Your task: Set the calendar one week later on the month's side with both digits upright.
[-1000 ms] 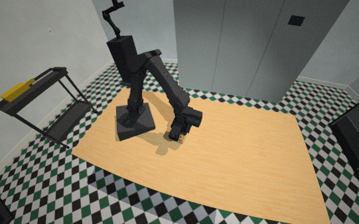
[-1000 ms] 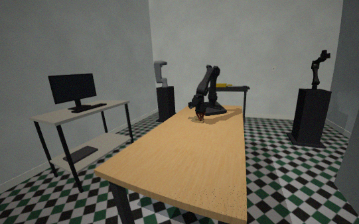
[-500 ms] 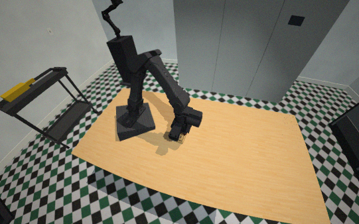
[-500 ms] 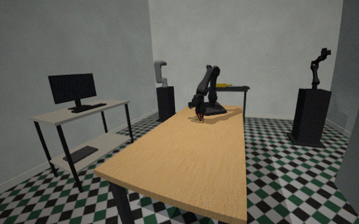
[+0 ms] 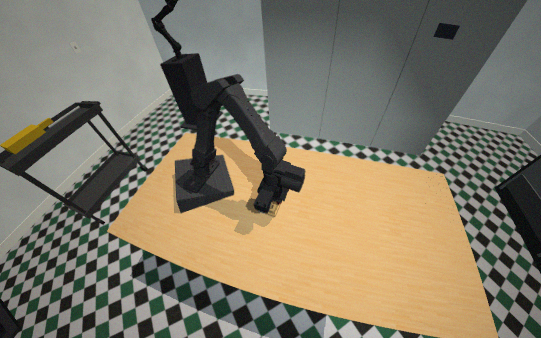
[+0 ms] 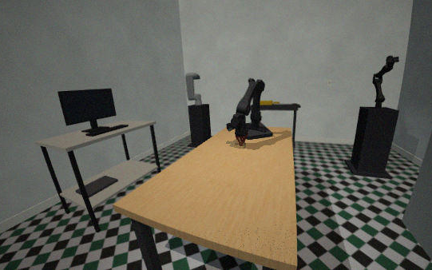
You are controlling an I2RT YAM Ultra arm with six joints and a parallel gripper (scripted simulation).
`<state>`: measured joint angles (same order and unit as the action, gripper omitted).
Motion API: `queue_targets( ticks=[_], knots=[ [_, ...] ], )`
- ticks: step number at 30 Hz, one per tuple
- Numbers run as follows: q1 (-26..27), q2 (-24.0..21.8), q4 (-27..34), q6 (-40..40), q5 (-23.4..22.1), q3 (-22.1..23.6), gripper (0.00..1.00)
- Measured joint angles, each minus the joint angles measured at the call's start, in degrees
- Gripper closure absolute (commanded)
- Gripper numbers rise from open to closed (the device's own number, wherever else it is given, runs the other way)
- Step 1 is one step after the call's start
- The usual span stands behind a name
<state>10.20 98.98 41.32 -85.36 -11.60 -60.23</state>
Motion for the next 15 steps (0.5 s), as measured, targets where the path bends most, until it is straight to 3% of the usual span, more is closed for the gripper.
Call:
queue_targets(
  ticks=[5,15],
  knots=[
    [0.00,0.00,0.00,0.00,0.00,0.00,0.55],
    [0.00,0.00,0.00,0.00,0.00,0.00,0.55]
  ],
)
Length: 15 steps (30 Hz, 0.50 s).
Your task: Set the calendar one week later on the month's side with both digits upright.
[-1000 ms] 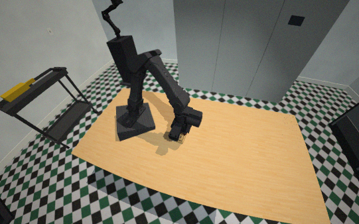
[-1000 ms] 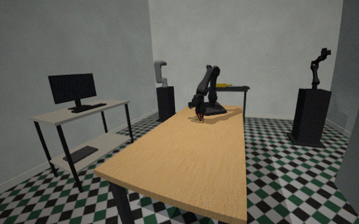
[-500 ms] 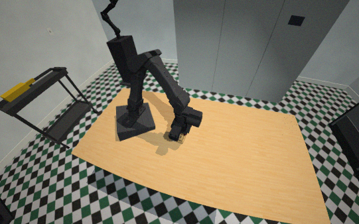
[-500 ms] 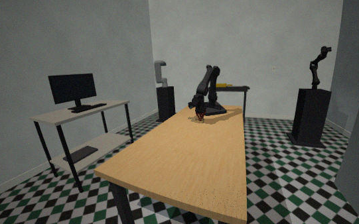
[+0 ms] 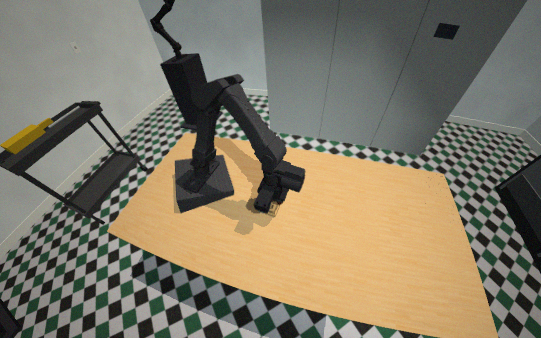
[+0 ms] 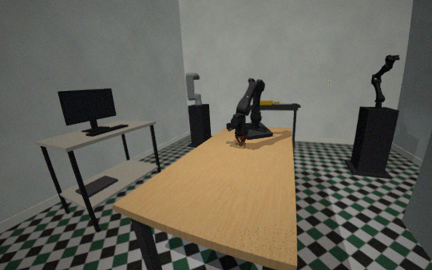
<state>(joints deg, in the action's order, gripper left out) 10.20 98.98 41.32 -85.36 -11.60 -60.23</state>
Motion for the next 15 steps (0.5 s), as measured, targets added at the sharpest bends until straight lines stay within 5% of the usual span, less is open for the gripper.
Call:
queue_targets(
  ticks=[15],
  knots=[
    [0.74,-2.60,5.01,0.85,0.00,-2.47,0.55]
  ],
)
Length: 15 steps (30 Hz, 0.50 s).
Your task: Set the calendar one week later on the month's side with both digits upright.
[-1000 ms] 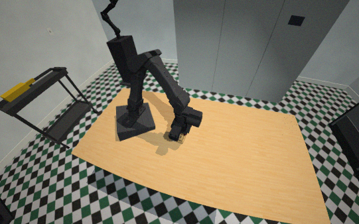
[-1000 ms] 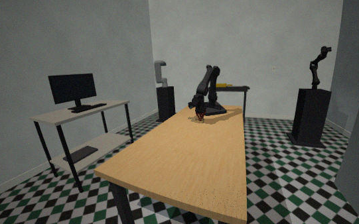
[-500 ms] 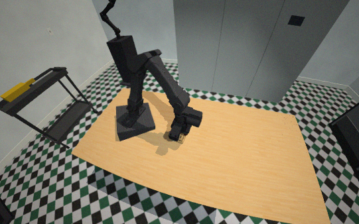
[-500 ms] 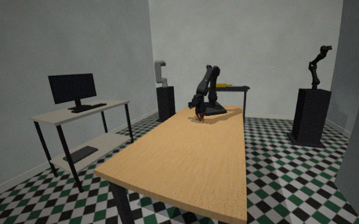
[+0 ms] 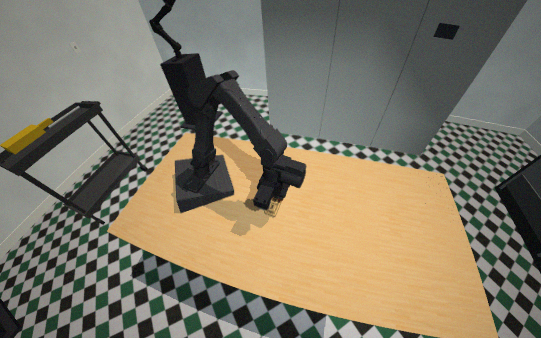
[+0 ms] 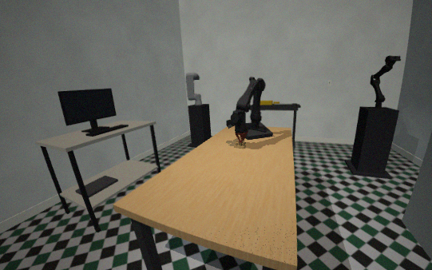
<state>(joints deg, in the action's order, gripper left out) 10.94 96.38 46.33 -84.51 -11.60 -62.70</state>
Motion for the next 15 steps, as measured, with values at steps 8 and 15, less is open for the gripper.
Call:
queue_targets(
  ticks=[8,15],
  knots=[
    [1.31,-3.04,6.82,1.18,-0.04,-4.59,0.55],
    [2.34,-5.16,12.57,2.23,-0.15,-8.66,0.55]
  ],
)
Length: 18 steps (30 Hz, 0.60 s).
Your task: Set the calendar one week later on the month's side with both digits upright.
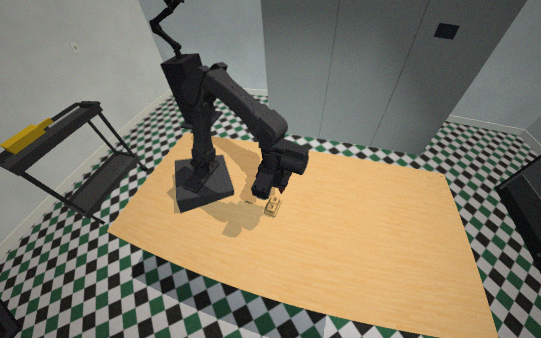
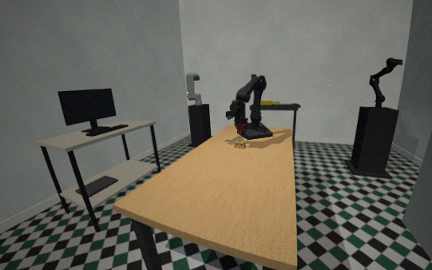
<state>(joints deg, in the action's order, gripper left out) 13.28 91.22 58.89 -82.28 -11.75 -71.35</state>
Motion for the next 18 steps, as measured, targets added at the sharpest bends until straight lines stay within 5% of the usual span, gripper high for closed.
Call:
queue_targets(
  ticks=[4,5,18],
  knots=[
    [0.17,-0.09,1.62,0.26,0.00,-0.39,0.55],
    [0.20,-0.09,1.90,0.31,0.00,-0.42,0.00],
    [0.24,-0.09,2.82,0.35,0.00,-0.57,0.00]
  ],
)
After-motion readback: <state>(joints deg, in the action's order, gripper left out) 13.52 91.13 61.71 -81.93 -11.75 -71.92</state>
